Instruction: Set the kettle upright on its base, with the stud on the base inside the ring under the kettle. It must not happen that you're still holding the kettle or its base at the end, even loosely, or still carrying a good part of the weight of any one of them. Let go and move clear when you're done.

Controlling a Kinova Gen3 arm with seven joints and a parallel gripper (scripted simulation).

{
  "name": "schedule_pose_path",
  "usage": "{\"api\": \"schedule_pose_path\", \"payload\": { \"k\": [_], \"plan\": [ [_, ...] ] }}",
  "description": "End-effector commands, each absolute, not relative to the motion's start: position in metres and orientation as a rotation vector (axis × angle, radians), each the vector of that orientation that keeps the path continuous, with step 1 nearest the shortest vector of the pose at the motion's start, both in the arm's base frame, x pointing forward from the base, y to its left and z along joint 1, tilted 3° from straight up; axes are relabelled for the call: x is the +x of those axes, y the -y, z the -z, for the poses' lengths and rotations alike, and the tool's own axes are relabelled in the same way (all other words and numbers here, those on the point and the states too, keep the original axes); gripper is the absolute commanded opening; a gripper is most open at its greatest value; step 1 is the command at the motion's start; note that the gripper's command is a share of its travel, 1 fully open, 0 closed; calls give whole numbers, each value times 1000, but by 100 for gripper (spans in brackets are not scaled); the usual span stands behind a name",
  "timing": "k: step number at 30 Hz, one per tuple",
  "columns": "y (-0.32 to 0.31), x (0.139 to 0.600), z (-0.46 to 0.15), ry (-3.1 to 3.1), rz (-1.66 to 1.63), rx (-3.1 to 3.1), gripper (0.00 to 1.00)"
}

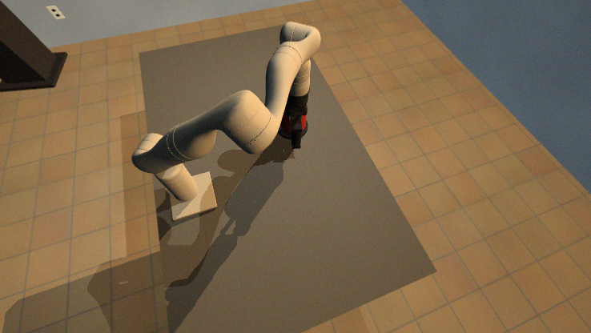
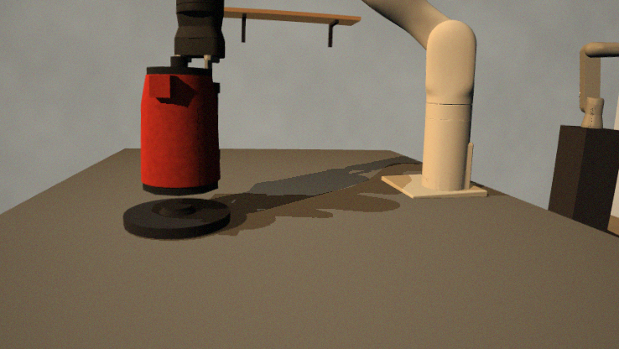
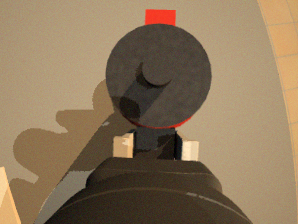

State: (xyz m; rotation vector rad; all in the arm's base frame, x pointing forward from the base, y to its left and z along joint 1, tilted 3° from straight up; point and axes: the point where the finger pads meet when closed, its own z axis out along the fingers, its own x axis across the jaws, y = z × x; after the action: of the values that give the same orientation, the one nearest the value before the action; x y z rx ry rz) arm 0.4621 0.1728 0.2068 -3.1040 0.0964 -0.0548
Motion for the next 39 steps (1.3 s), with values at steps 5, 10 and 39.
{"api": "schedule_pose_path", "payload": {
  "k": [5, 10, 39],
  "plan": [
    [-186, 461, -208, -83, 57, -3103, 0],
    [-192, 461, -208, -83, 57, -3103, 0],
    [-198, 461, -209, -83, 57, -3103, 0]
  ]
}}
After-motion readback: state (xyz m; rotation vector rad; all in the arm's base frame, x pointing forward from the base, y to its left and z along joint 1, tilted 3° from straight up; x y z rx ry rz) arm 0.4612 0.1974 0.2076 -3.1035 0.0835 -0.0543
